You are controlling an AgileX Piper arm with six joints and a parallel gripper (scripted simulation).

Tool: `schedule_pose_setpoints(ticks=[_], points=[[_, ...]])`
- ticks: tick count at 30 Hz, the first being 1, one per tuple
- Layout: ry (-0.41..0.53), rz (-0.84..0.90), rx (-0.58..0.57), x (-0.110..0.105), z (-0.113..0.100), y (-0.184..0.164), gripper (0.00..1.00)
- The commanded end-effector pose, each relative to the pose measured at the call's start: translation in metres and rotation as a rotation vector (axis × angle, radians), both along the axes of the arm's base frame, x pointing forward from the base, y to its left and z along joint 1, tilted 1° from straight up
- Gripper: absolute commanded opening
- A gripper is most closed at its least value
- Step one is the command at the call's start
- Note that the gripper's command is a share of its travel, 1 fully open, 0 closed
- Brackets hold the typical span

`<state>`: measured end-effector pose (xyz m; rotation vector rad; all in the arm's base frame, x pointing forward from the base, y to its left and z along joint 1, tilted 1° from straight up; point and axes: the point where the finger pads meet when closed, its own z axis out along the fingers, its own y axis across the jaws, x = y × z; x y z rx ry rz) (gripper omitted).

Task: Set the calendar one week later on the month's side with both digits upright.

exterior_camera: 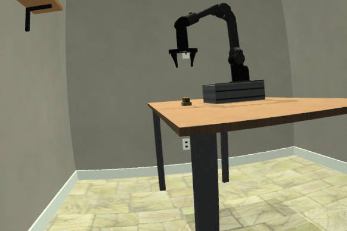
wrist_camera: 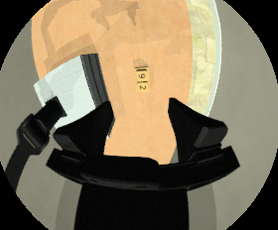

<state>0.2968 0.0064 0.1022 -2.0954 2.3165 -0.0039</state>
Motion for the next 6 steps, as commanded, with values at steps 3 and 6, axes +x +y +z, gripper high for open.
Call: schedule_pose_setpoints(ticks=[3, 6], points=[[-0.005, -0.002, -0.001, 0.0008, 0.0013, -0.0006, 1.00], [-0.005, -0.002, -0.001, 0.0008, 0.0013, -0.0006, 1.00]])
